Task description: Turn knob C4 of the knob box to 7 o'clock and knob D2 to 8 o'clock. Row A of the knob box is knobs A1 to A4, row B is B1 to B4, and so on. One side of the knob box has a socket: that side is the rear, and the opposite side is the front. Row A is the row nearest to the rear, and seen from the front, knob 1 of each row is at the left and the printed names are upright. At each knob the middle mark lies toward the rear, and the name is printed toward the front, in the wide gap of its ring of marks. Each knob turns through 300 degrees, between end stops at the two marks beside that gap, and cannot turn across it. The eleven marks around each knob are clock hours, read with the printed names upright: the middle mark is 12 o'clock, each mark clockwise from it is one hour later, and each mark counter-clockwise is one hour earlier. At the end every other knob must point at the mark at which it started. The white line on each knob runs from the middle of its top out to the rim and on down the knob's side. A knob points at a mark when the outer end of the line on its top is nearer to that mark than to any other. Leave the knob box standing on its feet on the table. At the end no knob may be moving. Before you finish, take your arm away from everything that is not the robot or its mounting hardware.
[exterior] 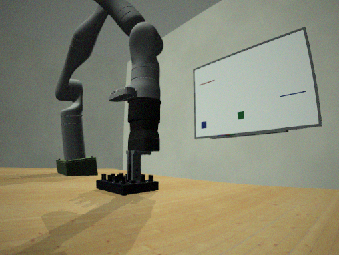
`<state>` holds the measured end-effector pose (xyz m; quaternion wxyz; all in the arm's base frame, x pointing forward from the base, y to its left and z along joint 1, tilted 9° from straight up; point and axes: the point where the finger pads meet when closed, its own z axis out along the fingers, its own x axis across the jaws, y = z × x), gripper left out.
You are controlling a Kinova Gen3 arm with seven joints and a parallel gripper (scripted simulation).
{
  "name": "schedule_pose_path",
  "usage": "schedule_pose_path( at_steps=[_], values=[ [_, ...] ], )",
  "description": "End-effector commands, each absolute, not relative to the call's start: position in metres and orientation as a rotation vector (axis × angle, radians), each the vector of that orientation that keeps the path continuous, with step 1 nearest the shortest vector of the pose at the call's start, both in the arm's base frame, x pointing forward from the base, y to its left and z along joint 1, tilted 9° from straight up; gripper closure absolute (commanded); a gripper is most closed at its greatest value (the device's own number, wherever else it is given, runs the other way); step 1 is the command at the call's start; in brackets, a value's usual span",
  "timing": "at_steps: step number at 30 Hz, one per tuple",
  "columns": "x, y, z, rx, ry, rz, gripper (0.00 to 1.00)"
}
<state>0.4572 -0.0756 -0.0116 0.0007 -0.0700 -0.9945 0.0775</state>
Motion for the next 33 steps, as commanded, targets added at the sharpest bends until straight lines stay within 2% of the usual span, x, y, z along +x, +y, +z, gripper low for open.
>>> schedule_pose_path(
  at_steps=[1,33],
  values=[
    [0.4578,-0.0755,-0.0108,-0.180,-3.126,0.238,0.70],
    [0.4578,-0.0755,-0.0108,0.061,-3.119,0.237,0.70]
  ],
)
